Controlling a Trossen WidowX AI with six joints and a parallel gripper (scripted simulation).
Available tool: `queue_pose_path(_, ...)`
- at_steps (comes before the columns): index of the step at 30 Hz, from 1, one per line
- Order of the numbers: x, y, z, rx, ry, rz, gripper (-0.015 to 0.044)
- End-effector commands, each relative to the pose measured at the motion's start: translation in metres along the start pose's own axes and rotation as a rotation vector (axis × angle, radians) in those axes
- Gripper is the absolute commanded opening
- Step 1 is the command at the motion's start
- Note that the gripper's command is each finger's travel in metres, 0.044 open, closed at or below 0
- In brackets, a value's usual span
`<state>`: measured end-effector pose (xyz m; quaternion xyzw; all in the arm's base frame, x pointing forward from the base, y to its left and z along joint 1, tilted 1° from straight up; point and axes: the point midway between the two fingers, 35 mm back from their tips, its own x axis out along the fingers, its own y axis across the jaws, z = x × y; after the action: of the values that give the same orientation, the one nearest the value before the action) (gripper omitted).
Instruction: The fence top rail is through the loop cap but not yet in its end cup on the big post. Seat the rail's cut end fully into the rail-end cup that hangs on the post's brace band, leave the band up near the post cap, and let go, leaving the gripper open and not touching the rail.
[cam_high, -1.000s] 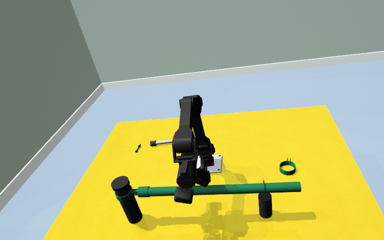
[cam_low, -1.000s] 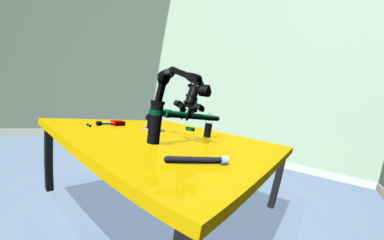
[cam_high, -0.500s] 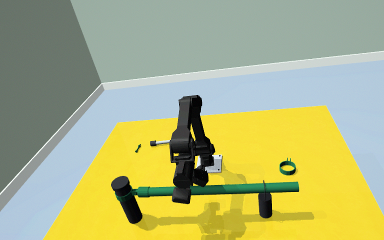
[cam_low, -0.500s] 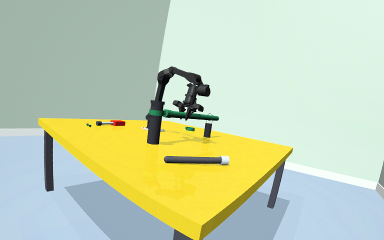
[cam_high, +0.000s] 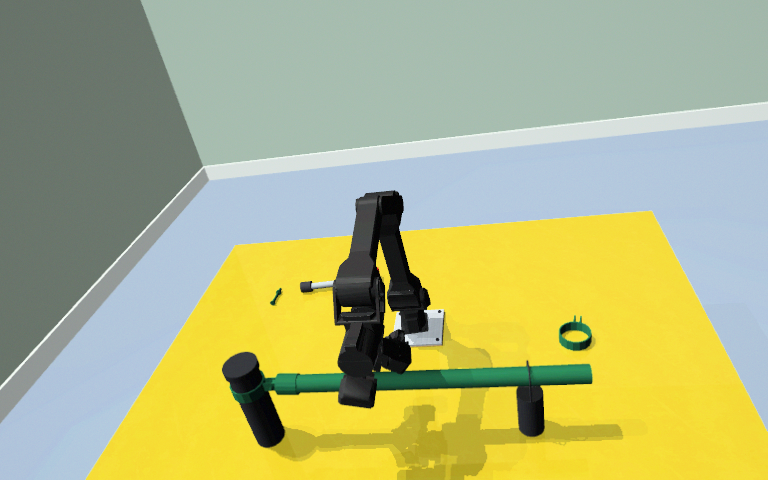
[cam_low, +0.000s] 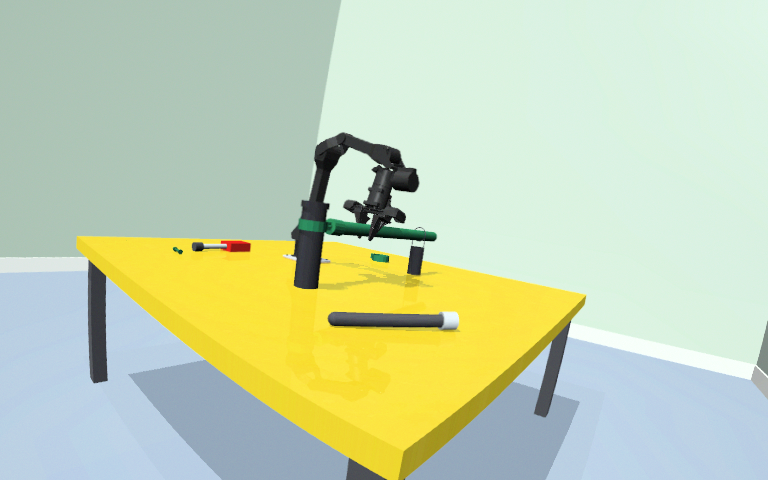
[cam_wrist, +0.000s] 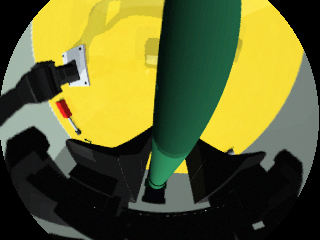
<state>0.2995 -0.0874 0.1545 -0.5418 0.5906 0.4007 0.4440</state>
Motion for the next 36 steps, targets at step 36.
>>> queue_pose_path(36, 0.002, 0.0, -0.013, -0.002, 0.0, 0.001, 0.0184)
